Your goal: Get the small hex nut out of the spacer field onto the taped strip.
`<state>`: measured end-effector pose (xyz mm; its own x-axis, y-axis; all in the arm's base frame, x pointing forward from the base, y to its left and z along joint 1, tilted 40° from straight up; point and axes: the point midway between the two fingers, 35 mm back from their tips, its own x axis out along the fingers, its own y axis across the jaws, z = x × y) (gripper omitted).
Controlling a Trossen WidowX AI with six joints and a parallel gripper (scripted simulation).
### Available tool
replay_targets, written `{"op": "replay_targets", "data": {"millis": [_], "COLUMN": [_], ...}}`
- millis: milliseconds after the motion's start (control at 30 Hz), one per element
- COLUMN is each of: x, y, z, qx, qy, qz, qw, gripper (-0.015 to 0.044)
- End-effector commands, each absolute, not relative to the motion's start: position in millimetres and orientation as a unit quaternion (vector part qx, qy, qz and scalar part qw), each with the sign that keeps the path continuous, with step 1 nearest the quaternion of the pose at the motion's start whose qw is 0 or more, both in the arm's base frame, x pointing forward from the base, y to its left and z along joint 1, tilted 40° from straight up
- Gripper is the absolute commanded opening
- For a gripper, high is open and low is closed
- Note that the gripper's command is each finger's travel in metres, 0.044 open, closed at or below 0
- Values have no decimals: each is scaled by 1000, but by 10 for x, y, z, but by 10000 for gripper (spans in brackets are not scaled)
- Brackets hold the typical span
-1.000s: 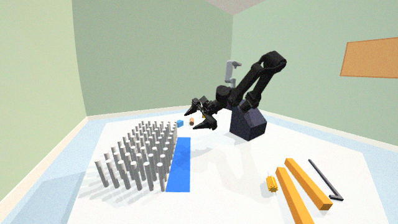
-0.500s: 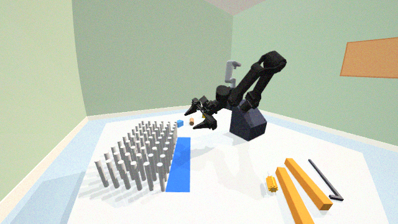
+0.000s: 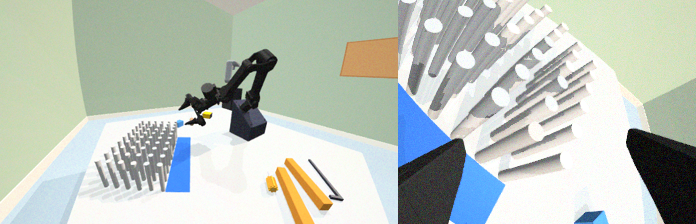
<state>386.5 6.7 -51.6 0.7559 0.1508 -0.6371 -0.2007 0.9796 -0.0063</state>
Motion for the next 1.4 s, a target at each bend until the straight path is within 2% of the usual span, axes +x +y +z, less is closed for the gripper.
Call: {"op": "replay_targets", "data": {"millis": [0,433,767,1200,1367], "x": [3823,3330,2700,2644,2476], "y": [-558,-1493,-1988,-1999,-1646], "z": [-951,-1619,-1935,-1970,-2388], "qx": [-162,-304,-334,-334,-333], "qy": [425,548,552,548,548], "qz": [100,247,424,438,439], "qw": [885,739,636,629,630], "gripper": [440,440,440,440,440]}}
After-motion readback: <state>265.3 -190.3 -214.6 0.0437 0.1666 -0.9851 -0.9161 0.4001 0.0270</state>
